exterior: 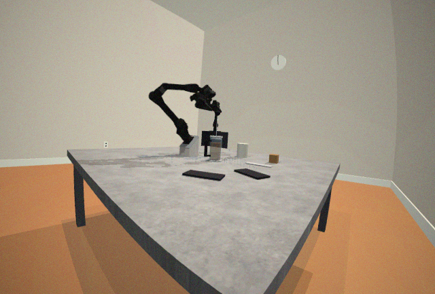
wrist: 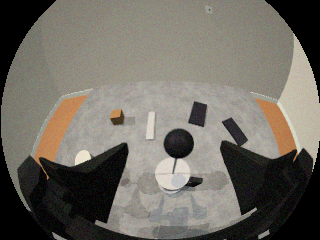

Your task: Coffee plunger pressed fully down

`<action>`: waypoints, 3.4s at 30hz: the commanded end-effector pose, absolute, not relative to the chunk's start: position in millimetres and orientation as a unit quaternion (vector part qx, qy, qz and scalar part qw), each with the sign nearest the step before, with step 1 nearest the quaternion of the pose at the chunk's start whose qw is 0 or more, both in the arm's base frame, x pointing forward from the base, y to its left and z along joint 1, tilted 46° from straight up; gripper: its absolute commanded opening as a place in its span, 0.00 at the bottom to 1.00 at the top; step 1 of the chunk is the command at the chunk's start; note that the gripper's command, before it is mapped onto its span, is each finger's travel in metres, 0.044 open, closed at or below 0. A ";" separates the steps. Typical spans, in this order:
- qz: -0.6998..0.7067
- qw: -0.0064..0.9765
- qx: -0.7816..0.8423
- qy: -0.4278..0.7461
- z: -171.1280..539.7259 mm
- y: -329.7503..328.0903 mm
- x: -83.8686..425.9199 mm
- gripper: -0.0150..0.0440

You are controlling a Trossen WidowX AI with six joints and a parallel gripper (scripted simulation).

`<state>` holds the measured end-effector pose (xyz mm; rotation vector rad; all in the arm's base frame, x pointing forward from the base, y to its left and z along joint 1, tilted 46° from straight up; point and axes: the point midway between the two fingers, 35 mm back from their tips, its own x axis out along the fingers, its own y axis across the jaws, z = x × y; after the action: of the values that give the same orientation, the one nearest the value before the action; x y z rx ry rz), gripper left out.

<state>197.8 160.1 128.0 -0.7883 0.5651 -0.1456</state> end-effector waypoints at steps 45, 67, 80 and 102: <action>-0.073 0.882 -0.382 0.267 109.8 141.5 216.2 0.47; -0.072 0.881 -0.381 0.271 81.8 118.7 219.7 0.47; -0.071 0.881 -0.381 0.271 66.0 104.3 221.5 0.47; -0.072 0.882 -0.383 0.265 43.4 79.4 229.4 0.47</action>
<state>234.7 97.5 60.5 -0.7423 0.4998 -0.1410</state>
